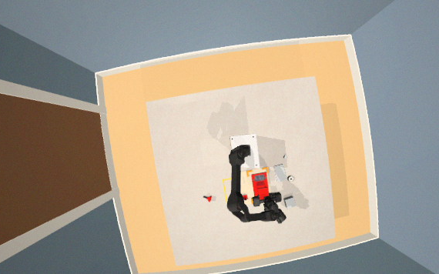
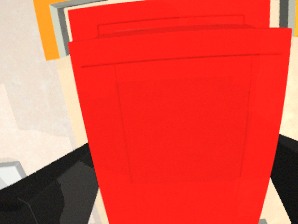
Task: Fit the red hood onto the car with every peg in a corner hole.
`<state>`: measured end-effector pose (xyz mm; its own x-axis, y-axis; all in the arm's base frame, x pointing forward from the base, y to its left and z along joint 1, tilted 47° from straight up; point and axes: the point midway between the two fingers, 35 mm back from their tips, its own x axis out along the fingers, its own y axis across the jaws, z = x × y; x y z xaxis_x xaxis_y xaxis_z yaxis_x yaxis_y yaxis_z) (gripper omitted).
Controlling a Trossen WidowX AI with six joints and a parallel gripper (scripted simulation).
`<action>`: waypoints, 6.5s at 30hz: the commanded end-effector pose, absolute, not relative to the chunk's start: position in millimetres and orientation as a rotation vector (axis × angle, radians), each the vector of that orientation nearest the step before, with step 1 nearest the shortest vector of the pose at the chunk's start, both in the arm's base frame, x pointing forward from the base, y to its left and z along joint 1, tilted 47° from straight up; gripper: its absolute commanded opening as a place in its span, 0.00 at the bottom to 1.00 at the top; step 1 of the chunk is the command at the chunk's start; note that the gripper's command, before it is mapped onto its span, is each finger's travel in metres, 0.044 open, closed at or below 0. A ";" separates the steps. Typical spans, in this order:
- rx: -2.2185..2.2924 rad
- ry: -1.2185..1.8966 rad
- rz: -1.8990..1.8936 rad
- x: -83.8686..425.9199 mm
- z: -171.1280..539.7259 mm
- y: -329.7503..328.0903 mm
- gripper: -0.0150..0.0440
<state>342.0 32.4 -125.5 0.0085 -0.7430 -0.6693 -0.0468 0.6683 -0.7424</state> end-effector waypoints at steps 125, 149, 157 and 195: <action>-0.697 1.480 -0.609 342.7 -140.9 15.7 0.25; -0.692 1.480 -0.610 343.0 -143.4 13.4 0.61; -0.692 1.480 -0.610 343.0 -143.4 13.4 0.97; -0.680 1.450 -0.572 338.2 -93.7 64.9 1.00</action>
<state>338.5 64.5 -93.7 0.0534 -0.7205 -0.6914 -0.0547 0.6892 -0.7225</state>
